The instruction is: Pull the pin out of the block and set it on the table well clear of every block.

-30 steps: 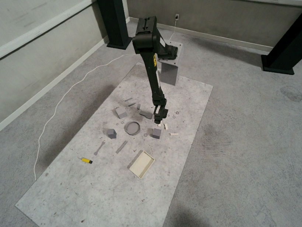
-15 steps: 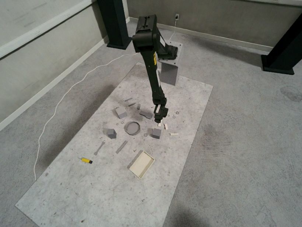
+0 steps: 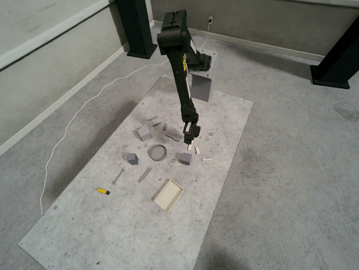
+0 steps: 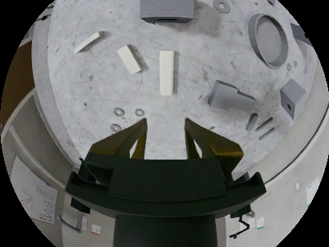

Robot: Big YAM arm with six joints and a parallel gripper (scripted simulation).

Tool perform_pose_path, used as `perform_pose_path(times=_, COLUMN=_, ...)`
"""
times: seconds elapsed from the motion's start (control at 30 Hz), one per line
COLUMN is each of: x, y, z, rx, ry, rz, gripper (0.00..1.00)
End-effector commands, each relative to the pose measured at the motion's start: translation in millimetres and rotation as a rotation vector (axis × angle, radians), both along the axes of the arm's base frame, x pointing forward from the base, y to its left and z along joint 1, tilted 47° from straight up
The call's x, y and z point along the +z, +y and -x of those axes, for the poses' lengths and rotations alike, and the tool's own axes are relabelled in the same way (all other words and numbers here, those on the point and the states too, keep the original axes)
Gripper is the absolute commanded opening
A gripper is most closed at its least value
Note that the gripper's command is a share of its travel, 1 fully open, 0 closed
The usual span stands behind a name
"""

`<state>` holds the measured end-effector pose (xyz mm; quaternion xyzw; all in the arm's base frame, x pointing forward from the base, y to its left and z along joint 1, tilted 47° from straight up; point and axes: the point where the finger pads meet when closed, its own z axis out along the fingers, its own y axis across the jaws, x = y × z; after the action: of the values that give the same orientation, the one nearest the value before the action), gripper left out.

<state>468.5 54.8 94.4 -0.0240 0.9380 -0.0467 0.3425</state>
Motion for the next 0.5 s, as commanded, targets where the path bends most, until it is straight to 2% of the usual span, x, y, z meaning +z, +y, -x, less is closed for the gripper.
perform_pose_path(times=0.0, x=-1, y=3, z=4.6, rx=-0.004, ry=0.005, rz=-0.005, gripper=0.44)
perform_pose_path(times=0.47, x=16, y=4, z=12.0, rx=-0.004, ry=-0.011, rz=-0.009, gripper=0.44)
